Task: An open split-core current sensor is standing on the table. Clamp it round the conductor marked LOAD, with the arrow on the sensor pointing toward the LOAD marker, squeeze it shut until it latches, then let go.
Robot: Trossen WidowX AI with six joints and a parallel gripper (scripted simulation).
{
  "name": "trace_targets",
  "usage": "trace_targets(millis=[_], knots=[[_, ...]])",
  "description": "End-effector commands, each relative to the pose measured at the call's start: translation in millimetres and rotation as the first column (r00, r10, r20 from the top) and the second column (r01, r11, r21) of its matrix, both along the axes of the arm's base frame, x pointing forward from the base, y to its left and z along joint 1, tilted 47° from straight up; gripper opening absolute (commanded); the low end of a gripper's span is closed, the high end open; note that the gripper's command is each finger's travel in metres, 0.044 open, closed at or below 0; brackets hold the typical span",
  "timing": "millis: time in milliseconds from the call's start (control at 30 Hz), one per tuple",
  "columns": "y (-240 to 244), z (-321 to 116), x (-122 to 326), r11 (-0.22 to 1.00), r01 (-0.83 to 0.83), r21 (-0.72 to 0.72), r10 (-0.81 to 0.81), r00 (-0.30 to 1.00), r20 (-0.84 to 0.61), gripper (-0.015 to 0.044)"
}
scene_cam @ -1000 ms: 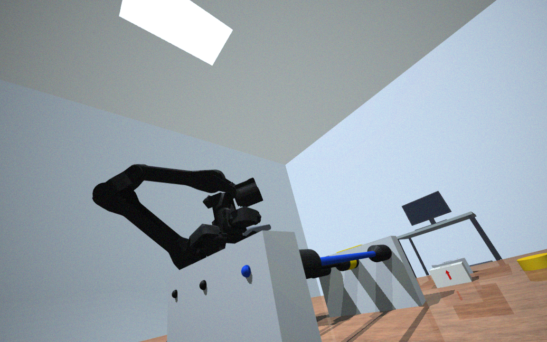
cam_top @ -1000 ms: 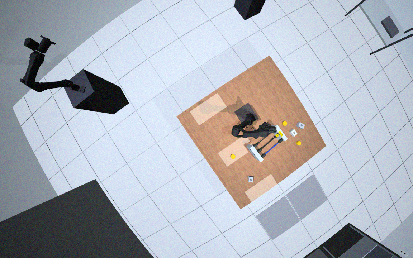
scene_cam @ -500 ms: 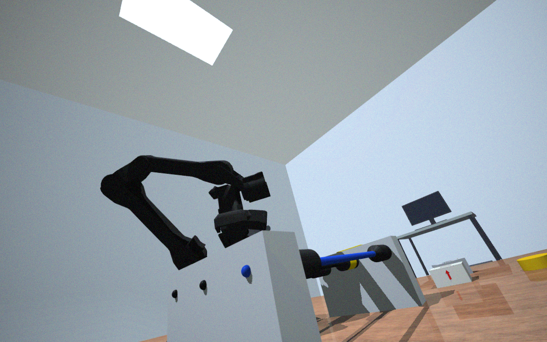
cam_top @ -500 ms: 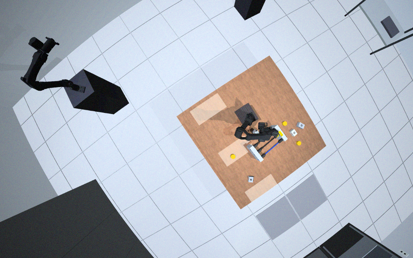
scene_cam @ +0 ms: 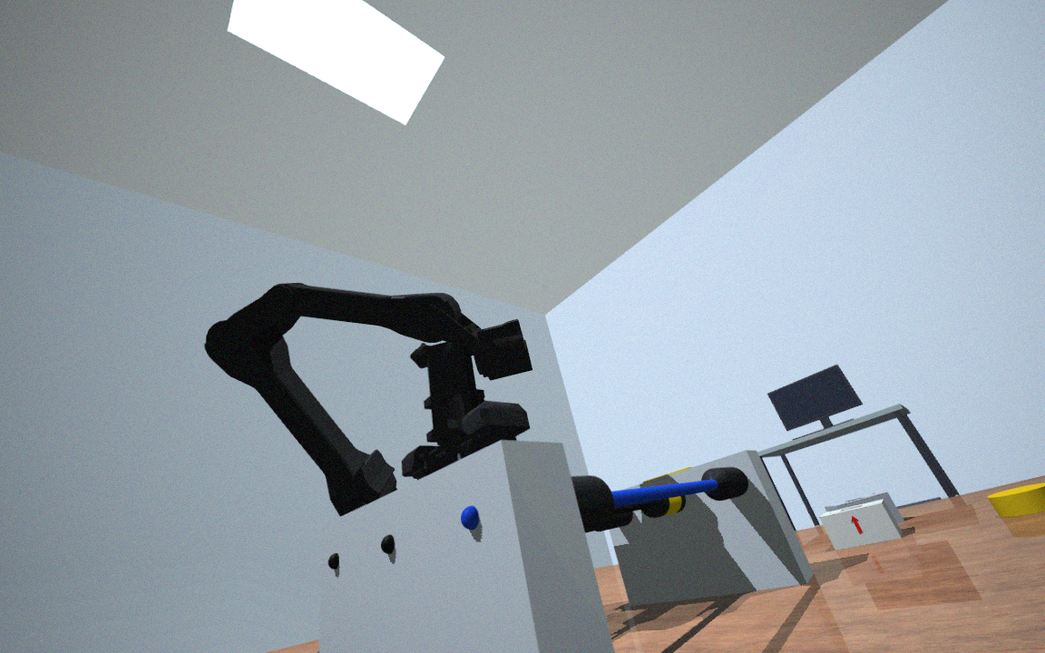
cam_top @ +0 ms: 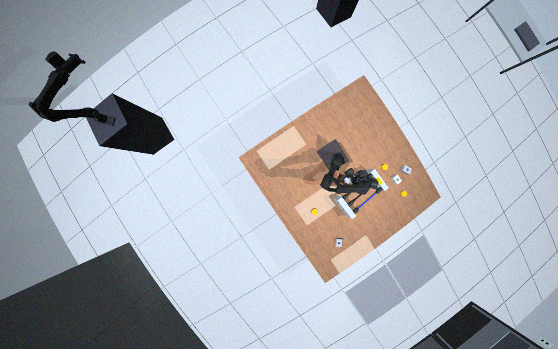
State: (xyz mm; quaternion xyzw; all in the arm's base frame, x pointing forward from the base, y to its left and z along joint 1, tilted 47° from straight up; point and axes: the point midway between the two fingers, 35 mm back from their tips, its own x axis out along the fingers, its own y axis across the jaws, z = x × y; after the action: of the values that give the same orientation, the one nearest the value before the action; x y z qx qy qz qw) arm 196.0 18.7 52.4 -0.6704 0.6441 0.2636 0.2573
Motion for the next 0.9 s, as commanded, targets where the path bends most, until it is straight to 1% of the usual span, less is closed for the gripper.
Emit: trace_targets(millis=[0,867], knots=[[-2.6,-4.5,2.3,1.0,-0.022,0.005,0.023,0.999,-0.035,0.032],[-33.9,-33.7,3.3,1.0,-0.023,0.003,0.023,0.999,-0.034,0.032]])
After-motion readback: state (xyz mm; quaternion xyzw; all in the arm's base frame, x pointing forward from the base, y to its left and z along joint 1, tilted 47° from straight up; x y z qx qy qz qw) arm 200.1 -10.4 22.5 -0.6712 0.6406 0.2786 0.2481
